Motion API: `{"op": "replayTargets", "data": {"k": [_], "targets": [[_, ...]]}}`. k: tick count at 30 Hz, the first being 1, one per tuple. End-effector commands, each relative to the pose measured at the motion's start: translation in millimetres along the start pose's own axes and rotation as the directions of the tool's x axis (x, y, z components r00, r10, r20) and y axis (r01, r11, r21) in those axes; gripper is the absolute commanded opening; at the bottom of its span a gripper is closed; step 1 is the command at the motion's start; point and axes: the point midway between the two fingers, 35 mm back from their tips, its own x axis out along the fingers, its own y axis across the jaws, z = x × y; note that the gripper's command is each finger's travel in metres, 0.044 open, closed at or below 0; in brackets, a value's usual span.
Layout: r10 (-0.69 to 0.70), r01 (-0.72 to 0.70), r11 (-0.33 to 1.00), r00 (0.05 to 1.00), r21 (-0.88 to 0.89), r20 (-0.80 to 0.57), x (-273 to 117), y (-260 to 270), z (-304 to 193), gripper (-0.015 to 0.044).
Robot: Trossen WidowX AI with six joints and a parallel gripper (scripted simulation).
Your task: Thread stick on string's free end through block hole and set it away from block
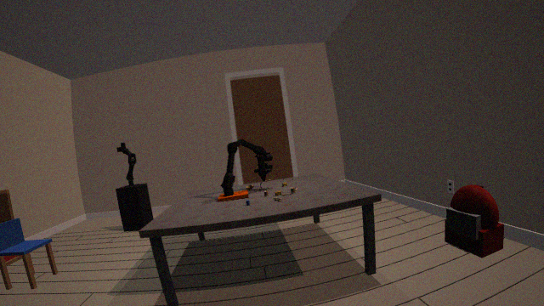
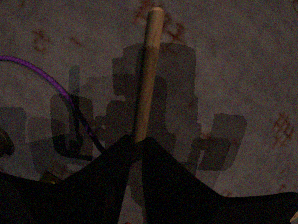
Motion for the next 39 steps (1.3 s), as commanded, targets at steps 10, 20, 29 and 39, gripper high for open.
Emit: {"op": "replayTargets", "data": {"k": [10,20,29,39], "targets": [[0.002,-0.004,0.872,1.000,-0.489,-0.004,1.2,11.5,7.5,0.0000],[0.002,-0.004,0.639,1.000,-0.769,-0.003,1.3,19.3,12.5,0.0000],[0.003,-0.004,0.356,1.000,-0.935,-0.003,1.4,26.5,16.8,0.0000],[0.004,-0.002,-0.003,1.000,-1.000,-0.002,1.7,34.7,21.2,0.0000]]}}
